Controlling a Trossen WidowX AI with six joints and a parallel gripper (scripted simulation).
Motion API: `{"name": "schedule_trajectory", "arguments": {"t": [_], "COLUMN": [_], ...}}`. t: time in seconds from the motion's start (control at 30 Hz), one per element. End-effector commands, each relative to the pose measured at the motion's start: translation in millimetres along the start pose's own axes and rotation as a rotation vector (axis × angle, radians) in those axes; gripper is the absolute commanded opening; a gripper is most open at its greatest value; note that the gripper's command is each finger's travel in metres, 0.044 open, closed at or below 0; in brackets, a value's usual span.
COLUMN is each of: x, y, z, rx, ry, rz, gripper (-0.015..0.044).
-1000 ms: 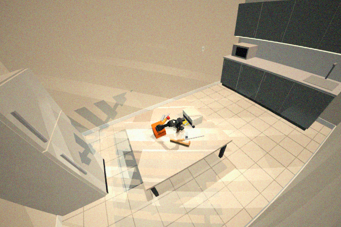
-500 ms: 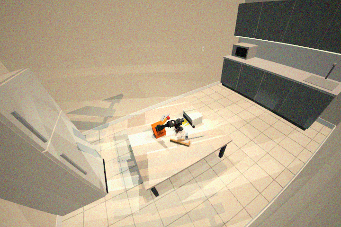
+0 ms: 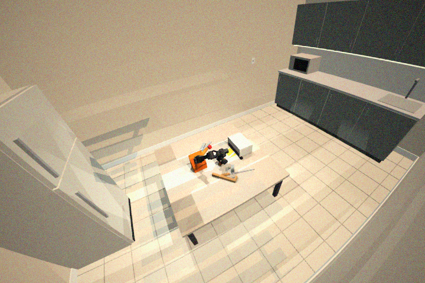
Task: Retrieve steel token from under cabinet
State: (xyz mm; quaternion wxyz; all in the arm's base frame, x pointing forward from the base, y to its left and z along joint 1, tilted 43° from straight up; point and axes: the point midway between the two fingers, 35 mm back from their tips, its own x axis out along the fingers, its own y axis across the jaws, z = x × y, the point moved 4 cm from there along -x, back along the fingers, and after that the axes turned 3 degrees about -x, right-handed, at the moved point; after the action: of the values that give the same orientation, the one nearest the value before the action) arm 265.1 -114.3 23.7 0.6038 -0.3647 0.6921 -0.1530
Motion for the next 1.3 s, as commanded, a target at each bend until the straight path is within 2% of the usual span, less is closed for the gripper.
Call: {"name": "schedule_trajectory", "arguments": {"t": [0.0, 1.27], "x": [1, -1], "y": [0, 0], "z": [-7, -41], "rx": [-0.004, -0.001], "ry": [0.003, 0.002], "rz": [0.002, 0.001], "gripper": [0.0, 0.0]}}
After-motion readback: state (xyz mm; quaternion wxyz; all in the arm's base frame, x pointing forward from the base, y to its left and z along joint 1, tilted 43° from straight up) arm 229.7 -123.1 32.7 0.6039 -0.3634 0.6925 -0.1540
